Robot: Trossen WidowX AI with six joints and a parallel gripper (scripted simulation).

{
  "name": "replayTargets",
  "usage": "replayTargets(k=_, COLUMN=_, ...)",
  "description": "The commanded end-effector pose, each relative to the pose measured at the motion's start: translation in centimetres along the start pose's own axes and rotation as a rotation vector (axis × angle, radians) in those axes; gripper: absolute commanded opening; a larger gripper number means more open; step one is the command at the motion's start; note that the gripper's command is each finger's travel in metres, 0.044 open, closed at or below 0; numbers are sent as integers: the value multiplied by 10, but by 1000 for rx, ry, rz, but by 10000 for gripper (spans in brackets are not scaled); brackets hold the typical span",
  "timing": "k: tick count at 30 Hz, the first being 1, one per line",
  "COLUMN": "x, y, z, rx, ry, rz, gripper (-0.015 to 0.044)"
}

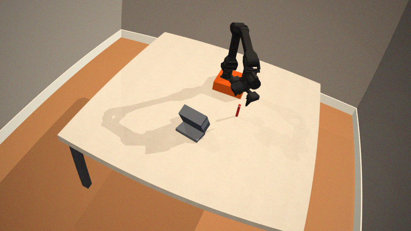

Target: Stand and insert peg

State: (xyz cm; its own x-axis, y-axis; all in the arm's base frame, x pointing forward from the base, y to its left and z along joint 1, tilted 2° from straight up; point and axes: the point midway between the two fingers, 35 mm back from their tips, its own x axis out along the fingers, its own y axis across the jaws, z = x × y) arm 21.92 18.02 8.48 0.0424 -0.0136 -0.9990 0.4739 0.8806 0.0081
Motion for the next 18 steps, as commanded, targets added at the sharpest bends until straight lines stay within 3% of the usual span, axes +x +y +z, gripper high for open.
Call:
replayTargets(k=1, x=8, y=-1, z=-1, rx=18, ry=6, rz=-4, gripper=440)
replayTargets(k=18, x=32, y=1, z=0, rx=18, ry=6, rz=-4, gripper=440)
